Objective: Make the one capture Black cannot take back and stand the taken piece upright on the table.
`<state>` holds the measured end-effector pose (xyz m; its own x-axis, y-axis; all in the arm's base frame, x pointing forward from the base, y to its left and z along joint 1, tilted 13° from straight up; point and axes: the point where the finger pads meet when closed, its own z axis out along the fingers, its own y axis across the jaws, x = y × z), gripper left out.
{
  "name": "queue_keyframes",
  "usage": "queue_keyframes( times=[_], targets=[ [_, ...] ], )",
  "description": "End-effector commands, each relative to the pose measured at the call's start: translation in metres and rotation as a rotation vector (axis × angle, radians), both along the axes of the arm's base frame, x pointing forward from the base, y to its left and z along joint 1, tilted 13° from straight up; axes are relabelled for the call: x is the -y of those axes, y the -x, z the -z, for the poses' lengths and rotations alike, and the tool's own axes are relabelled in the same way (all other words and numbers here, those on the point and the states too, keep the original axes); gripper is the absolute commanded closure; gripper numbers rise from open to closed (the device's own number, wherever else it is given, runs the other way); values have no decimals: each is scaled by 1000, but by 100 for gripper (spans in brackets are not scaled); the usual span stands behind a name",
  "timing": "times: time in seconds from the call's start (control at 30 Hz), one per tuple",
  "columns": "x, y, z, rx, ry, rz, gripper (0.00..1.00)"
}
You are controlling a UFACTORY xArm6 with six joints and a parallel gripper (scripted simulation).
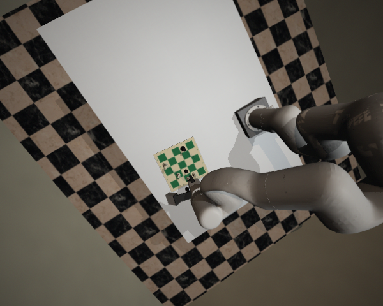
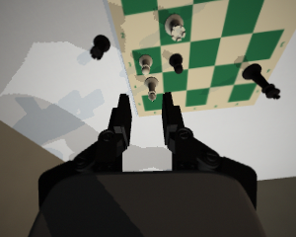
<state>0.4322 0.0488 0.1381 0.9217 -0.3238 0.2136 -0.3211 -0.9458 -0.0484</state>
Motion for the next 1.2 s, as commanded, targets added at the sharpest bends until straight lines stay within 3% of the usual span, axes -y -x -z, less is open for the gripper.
queue_keyframes(
  times=[0.0, 0.73, 1.17],
  targets=[
    [0, -1, -1, 4, -1, 0, 66],
    [0, -5, 14, 4, -1, 0, 66],
    [1, -9, 35, 4, -1, 0, 66]
  ],
)
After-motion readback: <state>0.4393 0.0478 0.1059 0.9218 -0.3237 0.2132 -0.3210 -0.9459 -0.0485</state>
